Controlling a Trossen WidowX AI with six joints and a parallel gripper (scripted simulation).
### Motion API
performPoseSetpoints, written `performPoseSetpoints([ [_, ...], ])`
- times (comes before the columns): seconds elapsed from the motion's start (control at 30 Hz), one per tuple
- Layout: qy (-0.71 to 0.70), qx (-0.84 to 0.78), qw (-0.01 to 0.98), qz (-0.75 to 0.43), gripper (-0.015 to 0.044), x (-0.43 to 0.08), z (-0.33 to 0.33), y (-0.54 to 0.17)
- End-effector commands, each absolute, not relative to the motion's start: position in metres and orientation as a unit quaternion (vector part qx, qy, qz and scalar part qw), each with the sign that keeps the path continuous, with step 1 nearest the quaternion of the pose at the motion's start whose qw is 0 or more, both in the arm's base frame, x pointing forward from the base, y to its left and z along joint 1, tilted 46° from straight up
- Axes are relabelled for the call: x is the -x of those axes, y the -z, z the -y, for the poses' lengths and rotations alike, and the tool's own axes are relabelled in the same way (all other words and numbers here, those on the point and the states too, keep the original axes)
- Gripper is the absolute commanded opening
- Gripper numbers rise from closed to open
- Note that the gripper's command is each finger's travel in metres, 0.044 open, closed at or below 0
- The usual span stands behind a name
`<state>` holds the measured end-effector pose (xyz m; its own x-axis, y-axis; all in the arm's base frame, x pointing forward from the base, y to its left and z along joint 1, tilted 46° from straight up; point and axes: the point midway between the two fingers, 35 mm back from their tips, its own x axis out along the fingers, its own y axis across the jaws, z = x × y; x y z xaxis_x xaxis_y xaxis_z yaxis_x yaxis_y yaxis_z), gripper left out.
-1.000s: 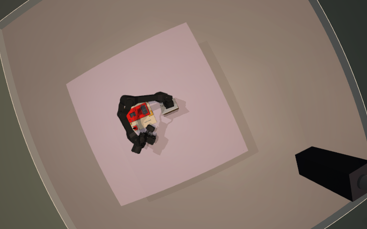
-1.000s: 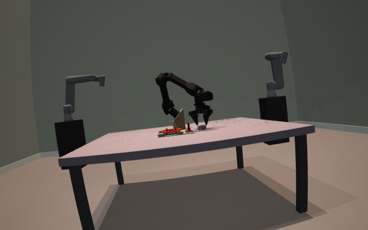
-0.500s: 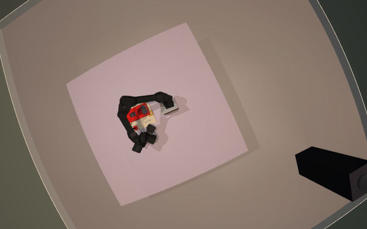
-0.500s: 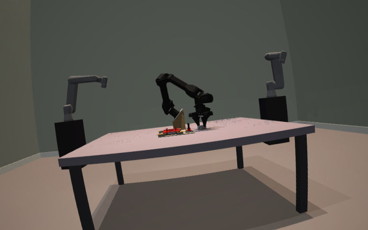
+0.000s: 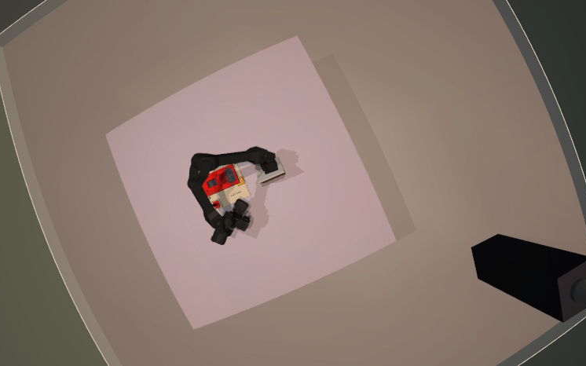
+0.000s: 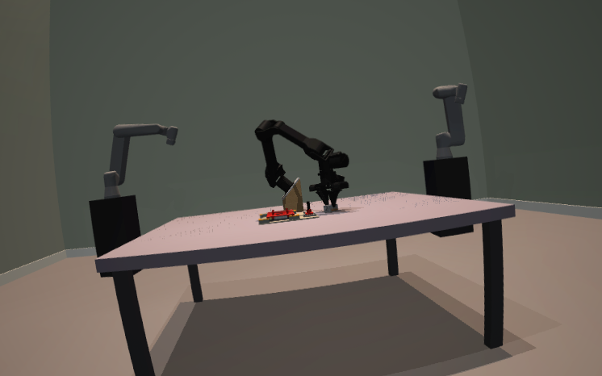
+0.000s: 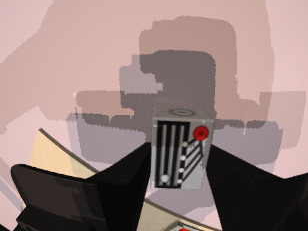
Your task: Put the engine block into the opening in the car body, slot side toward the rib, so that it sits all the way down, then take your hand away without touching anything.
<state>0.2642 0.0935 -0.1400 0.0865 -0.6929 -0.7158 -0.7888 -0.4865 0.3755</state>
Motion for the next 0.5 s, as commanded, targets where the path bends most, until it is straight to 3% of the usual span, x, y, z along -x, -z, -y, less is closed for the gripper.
performPoseSetpoints([
  [0.0, -0.442, 0.741, 0.072, -0.5, 0.0, -0.267, -0.102, 0.141],
  [0.47, -0.447, 0.739, 0.067, -0.5, 0.0, -0.269, -0.129, 0.118],
])
